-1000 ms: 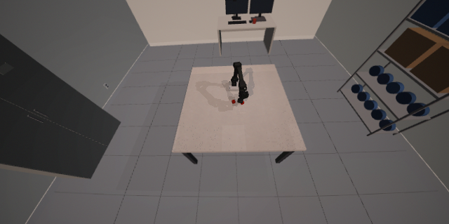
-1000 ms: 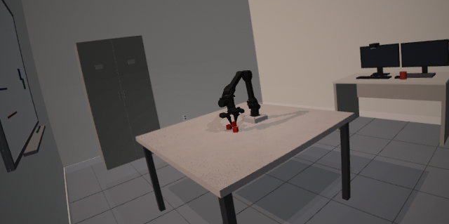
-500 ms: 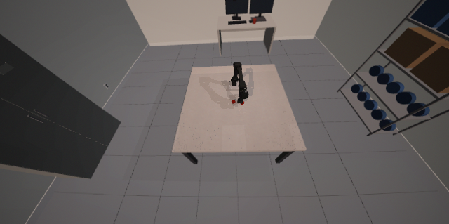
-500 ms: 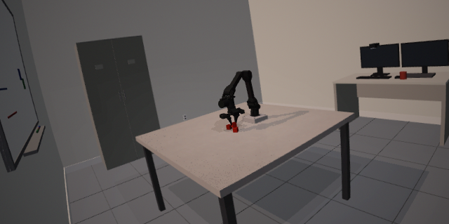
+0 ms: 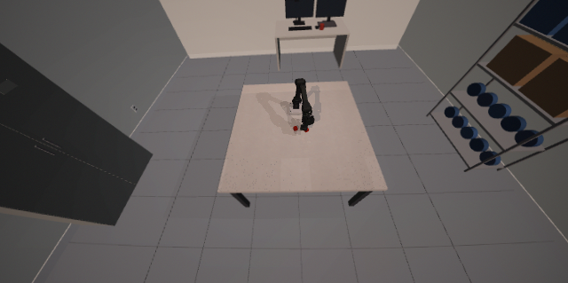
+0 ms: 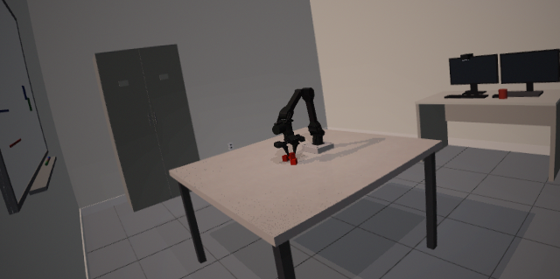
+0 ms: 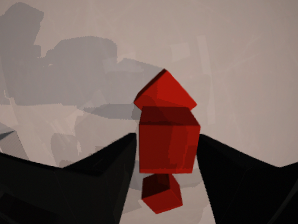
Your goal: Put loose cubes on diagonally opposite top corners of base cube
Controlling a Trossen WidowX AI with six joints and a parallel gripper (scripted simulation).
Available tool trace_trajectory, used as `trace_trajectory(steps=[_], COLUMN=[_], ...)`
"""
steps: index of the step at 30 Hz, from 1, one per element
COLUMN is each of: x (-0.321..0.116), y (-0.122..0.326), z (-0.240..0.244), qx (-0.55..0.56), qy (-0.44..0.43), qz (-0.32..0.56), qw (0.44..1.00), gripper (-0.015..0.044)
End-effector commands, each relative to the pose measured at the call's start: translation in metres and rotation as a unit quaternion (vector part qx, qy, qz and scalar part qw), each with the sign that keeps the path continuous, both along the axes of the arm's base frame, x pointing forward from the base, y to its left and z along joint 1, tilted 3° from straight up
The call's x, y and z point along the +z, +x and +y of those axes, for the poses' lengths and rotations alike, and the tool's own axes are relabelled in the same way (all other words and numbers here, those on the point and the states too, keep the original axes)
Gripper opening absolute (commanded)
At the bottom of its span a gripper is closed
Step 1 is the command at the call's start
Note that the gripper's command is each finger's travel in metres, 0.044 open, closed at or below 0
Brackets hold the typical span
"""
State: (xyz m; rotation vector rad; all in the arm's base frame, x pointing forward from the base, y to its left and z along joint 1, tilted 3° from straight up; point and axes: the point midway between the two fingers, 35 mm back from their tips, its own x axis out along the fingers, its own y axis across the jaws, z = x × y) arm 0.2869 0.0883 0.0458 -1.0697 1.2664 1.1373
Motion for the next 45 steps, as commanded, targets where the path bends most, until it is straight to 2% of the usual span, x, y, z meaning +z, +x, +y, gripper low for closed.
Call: trace_trajectory(steps=[1, 26, 27, 29, 36, 45], x=[0.0, 0.03, 0.028, 0.029, 0.036, 0.046], y=[0.0, 0.001, -0.001, -0.001, 0.0, 0.001], z=[0.0, -0.001, -0.002, -0.005, -0.02, -0.039], qx=[-0.001, 0.0, -0.007, -0.048, -0.261, -0.516], qy=[0.001, 0.0, -0.001, -0.002, -0.008, -0.014], qz=[0.0, 0.0, 0.004, 0.005, 0.011, 0.018], qw=[1.0, 1.0, 1.0, 0.999, 0.965, 0.856], gripper=[0.0205, 0.0205, 0.0231, 0.0265, 0.0265, 0.0265])
